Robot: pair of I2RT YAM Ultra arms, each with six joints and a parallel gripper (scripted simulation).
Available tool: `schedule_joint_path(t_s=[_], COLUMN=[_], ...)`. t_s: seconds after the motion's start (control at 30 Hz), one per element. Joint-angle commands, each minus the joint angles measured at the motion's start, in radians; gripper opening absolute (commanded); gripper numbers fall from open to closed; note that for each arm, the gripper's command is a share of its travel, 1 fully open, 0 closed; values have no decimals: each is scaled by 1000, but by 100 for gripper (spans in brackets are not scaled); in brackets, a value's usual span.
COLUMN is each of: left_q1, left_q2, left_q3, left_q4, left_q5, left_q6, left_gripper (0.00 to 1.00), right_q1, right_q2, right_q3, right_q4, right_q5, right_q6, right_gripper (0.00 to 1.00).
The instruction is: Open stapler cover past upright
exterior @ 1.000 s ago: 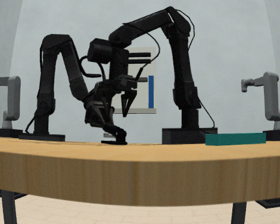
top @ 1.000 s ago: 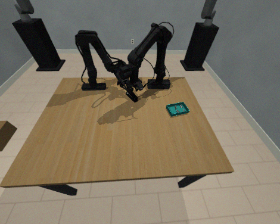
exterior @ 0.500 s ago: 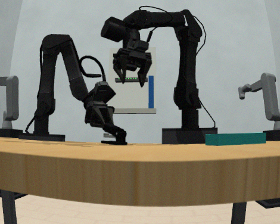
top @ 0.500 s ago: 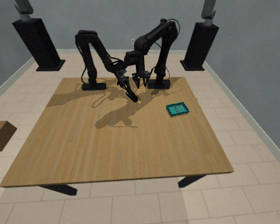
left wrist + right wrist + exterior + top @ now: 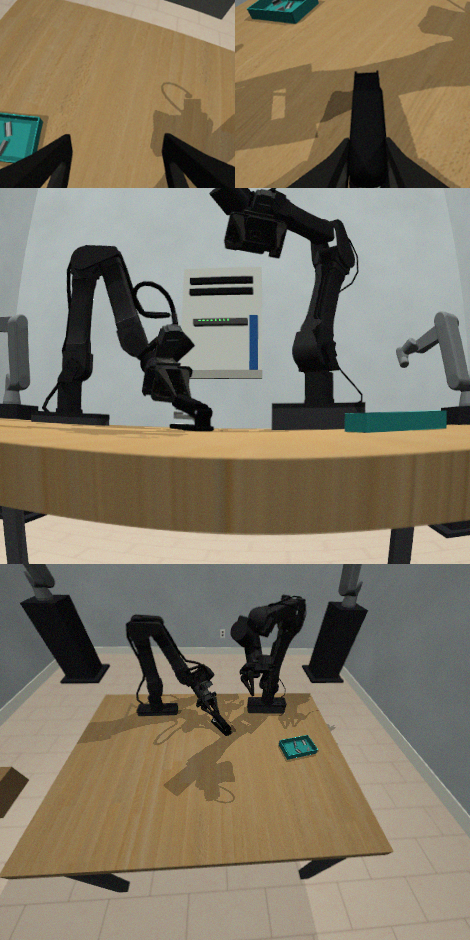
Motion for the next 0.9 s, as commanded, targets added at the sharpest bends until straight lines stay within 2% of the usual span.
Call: schedule_joint_path(t_s=[0.0,0.23,0.3,0.33,0.43,0.7,0.8,0.87], left_q1=[61,235,235,282,374,613,666,666], left_q2=[-78,-163,-163,-180,-199,-158,-137,-137], left_q3=[-8,-42,-42,-68,-82,-109,-111,-111], left_q4=[180,467,467,548,661,873,915,915], left_q5=[-31,119,119,198,299,572,629,629], left_q6=[253,578,578,642,744,839,840,840], left_gripper=[57,57,57,57,57,57,57,57], right_q1=[-8,-8,-8,-8,-8,-8,-8,-8], right_q2=[-6,-6,-6,-6,-6,-6,-6,-6], right_q3=[19,19,19,19,19,19,19,19], right_q4=[-45,-45,-45,-45,-45,-45,-45,-45], right_q5=[-19,-19,-19,-19,-19,-19,-19,-19], right_q6=[3,3,3,3,3,3,3,3], right_gripper=[22,22,22,22,22,22,22,22])
